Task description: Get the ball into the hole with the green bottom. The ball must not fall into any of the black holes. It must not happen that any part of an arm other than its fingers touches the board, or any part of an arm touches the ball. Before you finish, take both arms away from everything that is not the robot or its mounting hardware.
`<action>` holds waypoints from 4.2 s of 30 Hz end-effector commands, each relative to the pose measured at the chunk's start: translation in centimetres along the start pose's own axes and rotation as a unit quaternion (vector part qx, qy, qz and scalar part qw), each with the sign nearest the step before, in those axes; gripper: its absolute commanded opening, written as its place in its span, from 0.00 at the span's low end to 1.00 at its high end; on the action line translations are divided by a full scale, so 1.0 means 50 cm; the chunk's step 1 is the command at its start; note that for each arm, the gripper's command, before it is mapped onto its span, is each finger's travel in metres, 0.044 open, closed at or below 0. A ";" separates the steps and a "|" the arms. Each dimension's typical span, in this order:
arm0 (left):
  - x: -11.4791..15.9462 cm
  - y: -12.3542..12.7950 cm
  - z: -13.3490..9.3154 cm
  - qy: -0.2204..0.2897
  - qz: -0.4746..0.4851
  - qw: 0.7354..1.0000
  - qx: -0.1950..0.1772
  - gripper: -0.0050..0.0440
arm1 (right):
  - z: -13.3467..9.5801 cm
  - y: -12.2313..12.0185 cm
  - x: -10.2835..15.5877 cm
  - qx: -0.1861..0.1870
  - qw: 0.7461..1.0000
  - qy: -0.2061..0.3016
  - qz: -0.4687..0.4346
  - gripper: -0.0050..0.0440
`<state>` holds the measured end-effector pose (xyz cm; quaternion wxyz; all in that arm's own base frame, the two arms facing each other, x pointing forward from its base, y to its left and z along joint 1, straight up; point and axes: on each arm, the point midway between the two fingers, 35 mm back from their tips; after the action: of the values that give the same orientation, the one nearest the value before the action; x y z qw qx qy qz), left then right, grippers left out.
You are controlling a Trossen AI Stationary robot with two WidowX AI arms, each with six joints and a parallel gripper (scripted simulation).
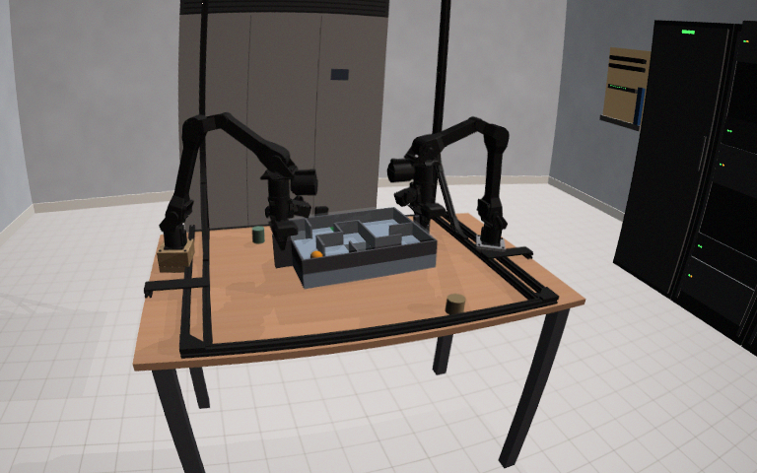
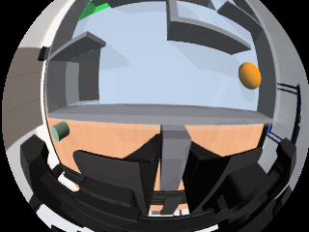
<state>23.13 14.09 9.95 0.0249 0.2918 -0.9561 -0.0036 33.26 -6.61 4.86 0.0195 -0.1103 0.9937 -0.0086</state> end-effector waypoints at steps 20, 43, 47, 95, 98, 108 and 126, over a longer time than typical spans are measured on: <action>0.001 0.003 0.020 -0.027 0.001 0.999 0.018 0.14 | -0.028 -0.004 -0.002 -0.018 1.000 0.023 0.000 0.14; 0.001 0.000 0.021 -0.029 0.000 1.000 0.002 0.14 | -0.029 -0.001 -0.002 -0.002 1.000 0.025 0.000 0.14; 0.002 0.002 0.024 -0.033 0.000 0.999 0.011 0.14 | -0.033 -0.002 -0.003 -0.011 1.000 0.029 0.000 0.14; 0.001 0.006 0.021 -0.029 0.001 0.999 0.035 0.14 | -0.030 -0.006 -0.002 -0.035 0.999 0.025 0.001 0.14; 0.001 0.006 0.021 -0.028 0.001 0.999 0.034 0.14 | -0.029 -0.006 -0.002 -0.034 0.999 0.024 0.001 0.14; 0.000 0.000 0.014 -0.021 0.000 1.000 -0.004 0.14 | -0.022 0.001 0.000 0.004 1.000 0.017 0.000 0.14; 0.001 0.003 0.017 -0.025 0.001 1.000 0.013 0.14 | -0.026 -0.002 -0.001 -0.013 1.000 0.021 0.000 0.14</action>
<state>23.23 14.10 9.04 0.0010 0.2907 -0.9568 -0.0088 33.08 -6.47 5.96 -0.0024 -0.1093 0.9940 -0.0089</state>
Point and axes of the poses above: on each arm, the point midway between the two fingers, 35 mm back from their tips, its own z axis out along the fingers, its own y axis across the jaws, x = y × z, and after that the axes turned 2 degrees about -z, right-handed
